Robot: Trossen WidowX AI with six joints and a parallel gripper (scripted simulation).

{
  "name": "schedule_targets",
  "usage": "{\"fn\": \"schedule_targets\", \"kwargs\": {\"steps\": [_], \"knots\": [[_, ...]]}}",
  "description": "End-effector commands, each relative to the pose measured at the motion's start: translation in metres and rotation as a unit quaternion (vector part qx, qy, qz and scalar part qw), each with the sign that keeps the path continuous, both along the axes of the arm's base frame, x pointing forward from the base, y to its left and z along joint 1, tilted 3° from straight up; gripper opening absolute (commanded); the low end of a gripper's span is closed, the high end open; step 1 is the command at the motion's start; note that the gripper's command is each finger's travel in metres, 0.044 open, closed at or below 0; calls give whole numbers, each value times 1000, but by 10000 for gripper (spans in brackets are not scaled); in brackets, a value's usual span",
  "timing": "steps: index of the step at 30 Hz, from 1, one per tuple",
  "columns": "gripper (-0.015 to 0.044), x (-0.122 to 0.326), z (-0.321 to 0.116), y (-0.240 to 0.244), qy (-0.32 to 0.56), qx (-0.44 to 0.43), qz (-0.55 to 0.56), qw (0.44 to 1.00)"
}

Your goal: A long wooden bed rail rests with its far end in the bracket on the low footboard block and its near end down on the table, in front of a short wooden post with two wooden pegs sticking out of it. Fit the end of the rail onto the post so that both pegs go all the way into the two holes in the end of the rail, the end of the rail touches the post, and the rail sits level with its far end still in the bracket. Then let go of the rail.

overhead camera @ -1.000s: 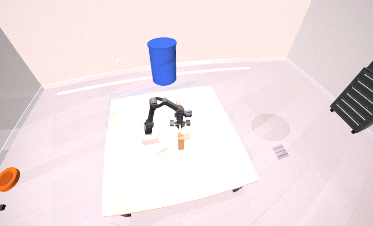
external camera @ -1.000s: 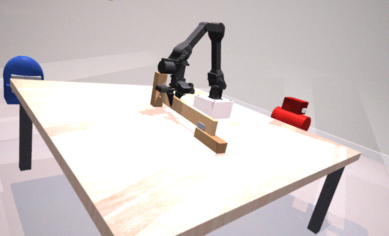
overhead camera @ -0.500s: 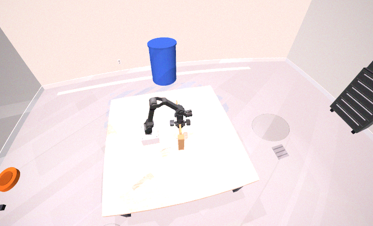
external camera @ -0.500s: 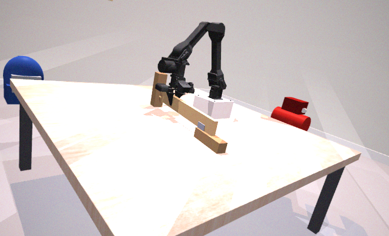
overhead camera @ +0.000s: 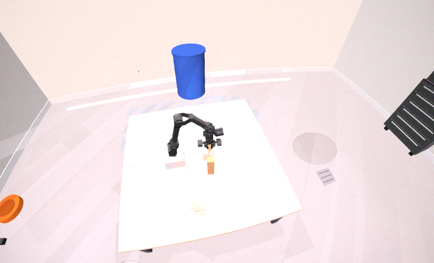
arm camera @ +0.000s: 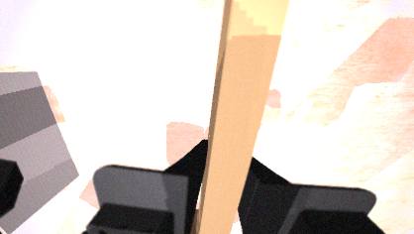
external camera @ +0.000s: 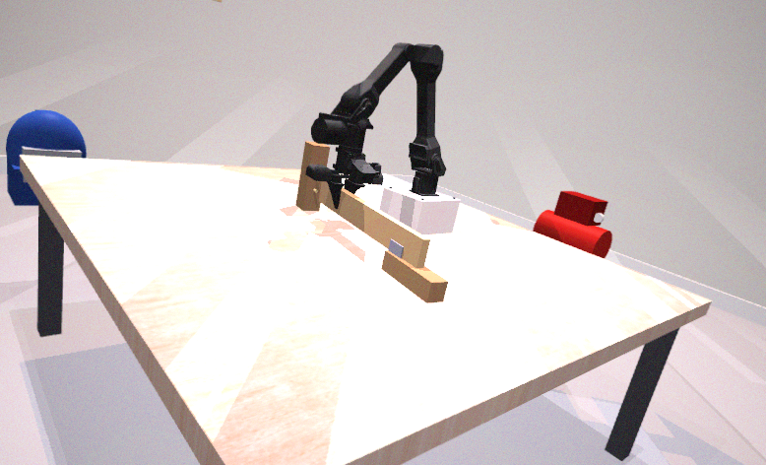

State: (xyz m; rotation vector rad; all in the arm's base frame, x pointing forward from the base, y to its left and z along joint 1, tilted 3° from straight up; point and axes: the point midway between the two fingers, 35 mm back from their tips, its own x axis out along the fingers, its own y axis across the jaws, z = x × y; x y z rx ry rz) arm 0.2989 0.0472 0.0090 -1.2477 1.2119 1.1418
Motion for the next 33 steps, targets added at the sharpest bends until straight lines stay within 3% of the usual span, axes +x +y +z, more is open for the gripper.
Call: {"fn": "schedule_targets", "kwargs": {"steps": [1,33], "knots": [[0,0,1,1,-2,3,-2,1000],[0,-3,0,1,-2,3,-2,1000]]}}
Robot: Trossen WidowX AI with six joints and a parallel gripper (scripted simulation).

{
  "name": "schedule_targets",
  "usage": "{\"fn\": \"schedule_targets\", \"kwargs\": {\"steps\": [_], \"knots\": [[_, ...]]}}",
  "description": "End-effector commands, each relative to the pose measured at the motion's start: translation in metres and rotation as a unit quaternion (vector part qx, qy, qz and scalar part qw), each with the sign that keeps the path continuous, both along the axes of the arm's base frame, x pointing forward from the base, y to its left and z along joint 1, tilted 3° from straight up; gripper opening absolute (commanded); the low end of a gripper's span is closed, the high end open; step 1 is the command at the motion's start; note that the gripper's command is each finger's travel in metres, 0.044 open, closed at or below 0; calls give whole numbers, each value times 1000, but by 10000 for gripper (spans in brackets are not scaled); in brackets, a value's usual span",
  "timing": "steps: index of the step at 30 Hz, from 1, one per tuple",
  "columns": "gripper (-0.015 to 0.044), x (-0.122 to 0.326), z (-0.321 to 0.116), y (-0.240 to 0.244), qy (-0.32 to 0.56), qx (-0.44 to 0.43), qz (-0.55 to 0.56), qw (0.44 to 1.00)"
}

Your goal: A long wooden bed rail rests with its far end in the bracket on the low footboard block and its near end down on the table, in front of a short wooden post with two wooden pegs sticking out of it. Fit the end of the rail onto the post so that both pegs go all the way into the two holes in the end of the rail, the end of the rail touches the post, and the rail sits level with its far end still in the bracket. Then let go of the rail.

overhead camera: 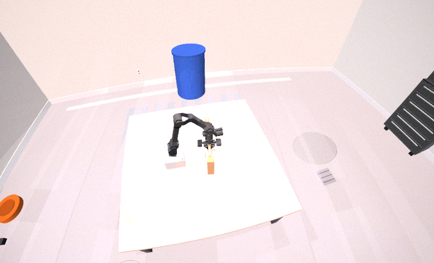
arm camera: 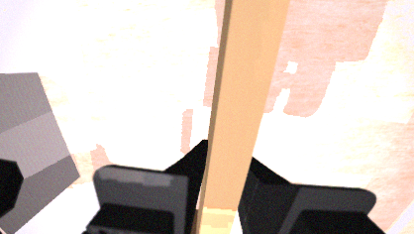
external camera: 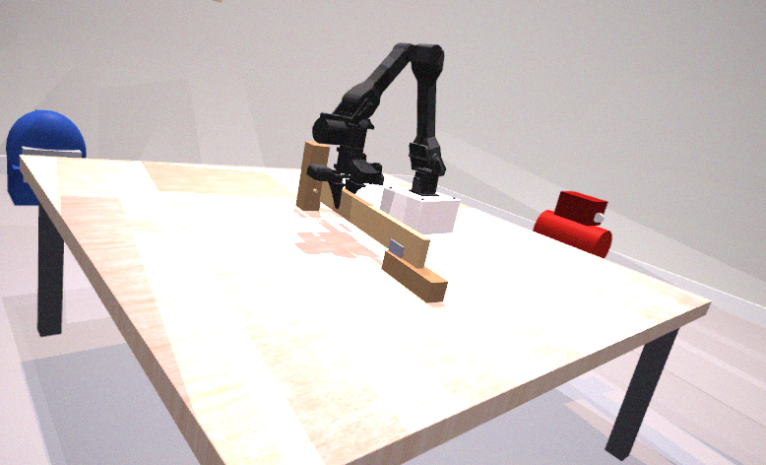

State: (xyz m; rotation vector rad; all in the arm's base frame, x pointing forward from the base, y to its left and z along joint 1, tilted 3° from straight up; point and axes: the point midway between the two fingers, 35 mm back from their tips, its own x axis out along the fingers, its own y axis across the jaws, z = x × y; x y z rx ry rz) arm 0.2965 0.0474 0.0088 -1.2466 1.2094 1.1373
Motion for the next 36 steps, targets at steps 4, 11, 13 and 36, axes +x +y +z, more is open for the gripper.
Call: {"fn": "schedule_targets", "kwargs": {"steps": [4,11,13,36], "knots": [[0,0,0,1,0,3,-1,1000],[0,0,0,0,0,3,-1,1000],[0,0,0,0,0,3,-1,1000],[0,0,1,-8,0,2,-1,1000]]}}
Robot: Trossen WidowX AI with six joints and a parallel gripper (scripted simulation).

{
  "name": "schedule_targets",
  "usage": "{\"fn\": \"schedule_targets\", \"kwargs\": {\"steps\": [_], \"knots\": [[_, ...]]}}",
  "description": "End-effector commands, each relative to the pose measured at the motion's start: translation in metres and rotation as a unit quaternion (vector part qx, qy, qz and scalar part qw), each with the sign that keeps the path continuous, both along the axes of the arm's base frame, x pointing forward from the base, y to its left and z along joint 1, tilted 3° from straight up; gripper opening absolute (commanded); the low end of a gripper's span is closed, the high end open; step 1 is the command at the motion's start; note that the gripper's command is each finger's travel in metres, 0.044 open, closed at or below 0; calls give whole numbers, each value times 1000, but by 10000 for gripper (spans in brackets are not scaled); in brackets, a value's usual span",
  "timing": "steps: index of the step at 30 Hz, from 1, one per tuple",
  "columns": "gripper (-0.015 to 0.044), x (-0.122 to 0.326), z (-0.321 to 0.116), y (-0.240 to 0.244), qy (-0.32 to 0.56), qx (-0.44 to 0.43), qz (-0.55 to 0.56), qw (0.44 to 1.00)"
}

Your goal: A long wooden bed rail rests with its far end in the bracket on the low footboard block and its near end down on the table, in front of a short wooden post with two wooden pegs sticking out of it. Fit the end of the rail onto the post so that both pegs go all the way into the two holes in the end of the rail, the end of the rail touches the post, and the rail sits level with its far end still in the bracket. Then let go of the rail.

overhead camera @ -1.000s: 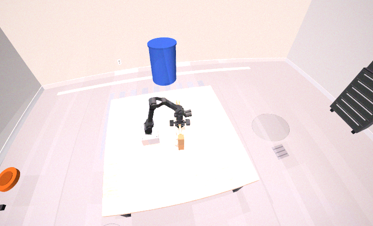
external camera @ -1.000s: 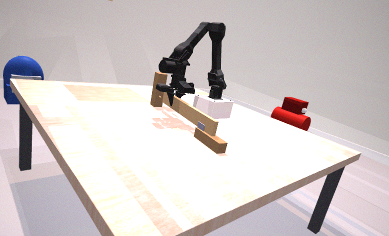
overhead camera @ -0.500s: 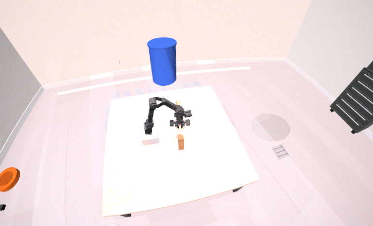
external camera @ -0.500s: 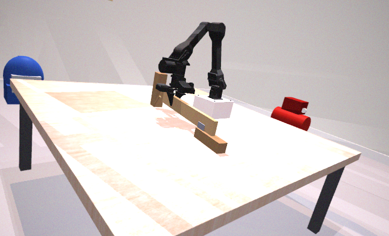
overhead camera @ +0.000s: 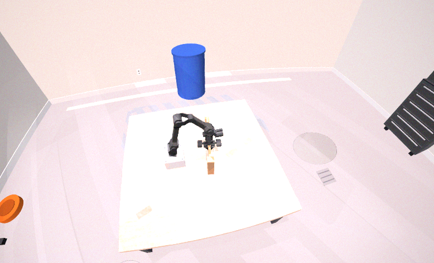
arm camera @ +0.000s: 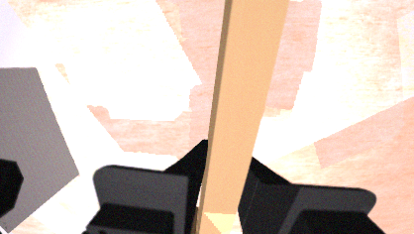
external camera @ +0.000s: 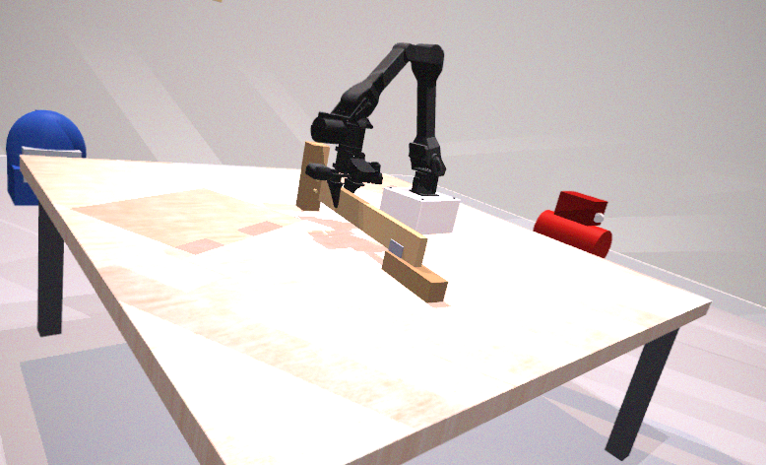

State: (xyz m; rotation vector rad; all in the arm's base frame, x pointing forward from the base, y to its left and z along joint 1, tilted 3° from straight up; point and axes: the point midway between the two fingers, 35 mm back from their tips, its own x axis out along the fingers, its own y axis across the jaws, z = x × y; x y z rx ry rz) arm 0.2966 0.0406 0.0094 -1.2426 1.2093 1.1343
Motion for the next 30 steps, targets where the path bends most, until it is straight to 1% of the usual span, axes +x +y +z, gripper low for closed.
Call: {"fn": "schedule_targets", "kwargs": {"steps": [1,30], "knots": [[0,0,0,-1,0,1,1,1000],[0,-1,0,-10,0,1,1,1000]]}}
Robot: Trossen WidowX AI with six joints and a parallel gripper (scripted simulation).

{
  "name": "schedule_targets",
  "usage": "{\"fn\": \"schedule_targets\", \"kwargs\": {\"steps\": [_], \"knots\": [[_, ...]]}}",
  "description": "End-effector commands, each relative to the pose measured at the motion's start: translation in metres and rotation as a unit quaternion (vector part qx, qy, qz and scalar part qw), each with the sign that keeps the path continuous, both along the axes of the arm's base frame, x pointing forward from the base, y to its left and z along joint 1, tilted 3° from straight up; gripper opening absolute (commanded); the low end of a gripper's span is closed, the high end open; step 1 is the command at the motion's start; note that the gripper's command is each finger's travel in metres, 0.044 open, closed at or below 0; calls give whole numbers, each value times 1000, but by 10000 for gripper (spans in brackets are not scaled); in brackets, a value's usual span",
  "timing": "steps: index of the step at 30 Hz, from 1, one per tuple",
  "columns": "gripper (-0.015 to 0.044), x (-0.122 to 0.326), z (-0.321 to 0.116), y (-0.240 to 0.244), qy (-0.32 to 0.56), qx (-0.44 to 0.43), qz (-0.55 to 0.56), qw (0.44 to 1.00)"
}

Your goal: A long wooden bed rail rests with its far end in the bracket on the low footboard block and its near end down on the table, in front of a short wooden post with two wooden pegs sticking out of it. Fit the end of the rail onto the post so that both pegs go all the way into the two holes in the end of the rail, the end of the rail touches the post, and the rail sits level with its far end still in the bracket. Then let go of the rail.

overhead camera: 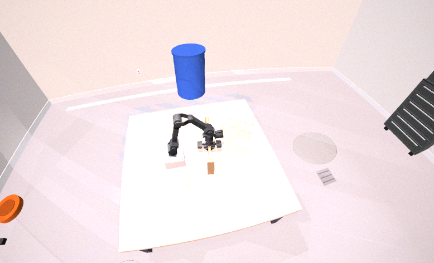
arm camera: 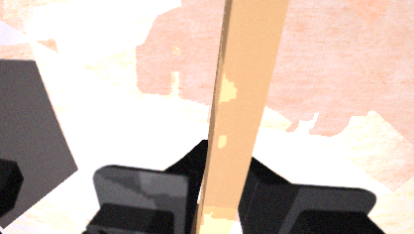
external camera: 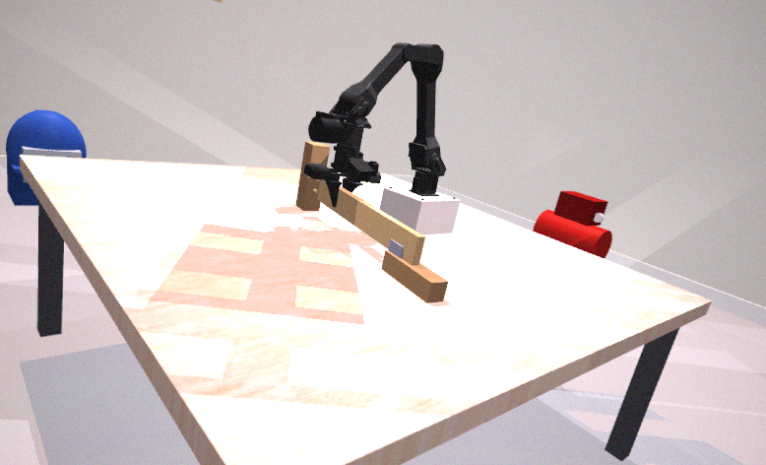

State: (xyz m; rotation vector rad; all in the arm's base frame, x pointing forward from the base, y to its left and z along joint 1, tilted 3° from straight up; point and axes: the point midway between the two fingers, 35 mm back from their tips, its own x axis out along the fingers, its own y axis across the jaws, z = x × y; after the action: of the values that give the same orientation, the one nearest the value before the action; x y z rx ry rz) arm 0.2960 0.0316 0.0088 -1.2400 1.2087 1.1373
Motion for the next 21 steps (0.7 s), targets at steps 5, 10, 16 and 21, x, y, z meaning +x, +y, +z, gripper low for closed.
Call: {"fn": "schedule_targets", "kwargs": {"steps": [5,10,16,21], "knots": [[0,0,1,-3,-1,0,1,1000],[0,0,1,-5,-1,0,1,1000],[0,0,1,-7,-1,-1,1,1000],[0,0,1,-8,-1,-1,1,1000]]}}
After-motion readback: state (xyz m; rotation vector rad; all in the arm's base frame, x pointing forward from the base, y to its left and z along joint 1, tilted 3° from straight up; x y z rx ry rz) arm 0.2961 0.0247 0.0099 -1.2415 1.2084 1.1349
